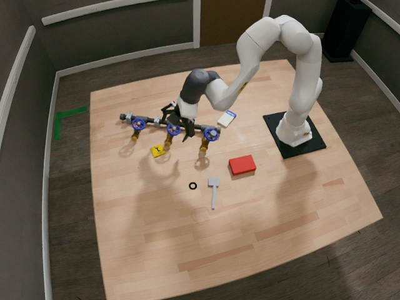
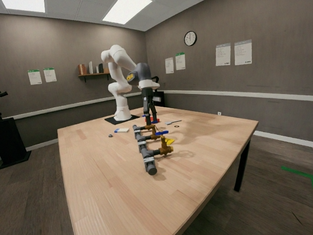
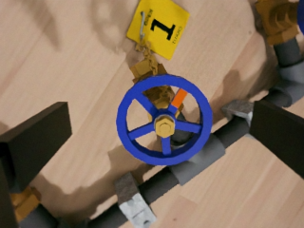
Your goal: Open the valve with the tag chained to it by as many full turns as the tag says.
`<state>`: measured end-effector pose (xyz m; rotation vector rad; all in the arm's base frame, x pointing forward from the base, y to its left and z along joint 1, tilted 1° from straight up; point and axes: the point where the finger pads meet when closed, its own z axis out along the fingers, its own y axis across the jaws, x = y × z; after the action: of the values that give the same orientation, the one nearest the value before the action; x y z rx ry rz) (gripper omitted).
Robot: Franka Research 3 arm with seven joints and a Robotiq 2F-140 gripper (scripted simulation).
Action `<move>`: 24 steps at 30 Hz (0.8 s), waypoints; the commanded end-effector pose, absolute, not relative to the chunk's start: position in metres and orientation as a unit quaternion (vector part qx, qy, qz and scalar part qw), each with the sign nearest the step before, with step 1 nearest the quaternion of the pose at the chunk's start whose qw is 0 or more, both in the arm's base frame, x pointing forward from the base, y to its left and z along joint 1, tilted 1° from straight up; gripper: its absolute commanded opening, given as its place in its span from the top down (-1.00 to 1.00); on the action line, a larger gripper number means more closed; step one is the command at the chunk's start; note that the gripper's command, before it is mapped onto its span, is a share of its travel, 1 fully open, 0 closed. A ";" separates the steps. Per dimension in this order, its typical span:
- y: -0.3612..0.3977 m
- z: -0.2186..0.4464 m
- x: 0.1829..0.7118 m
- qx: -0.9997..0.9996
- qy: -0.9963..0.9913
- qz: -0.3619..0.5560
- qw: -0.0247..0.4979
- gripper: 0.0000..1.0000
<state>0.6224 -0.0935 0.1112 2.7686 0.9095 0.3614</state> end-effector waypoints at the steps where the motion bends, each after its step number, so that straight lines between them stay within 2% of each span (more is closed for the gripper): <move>1: -0.094 0.112 0.623 0.967 0.196 0.135 0.092 -1.00; 24: -0.094 0.112 0.623 0.976 -0.150 0.156 0.006 -1.00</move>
<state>0.6218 -0.0949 0.1113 3.0849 -0.1686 0.4698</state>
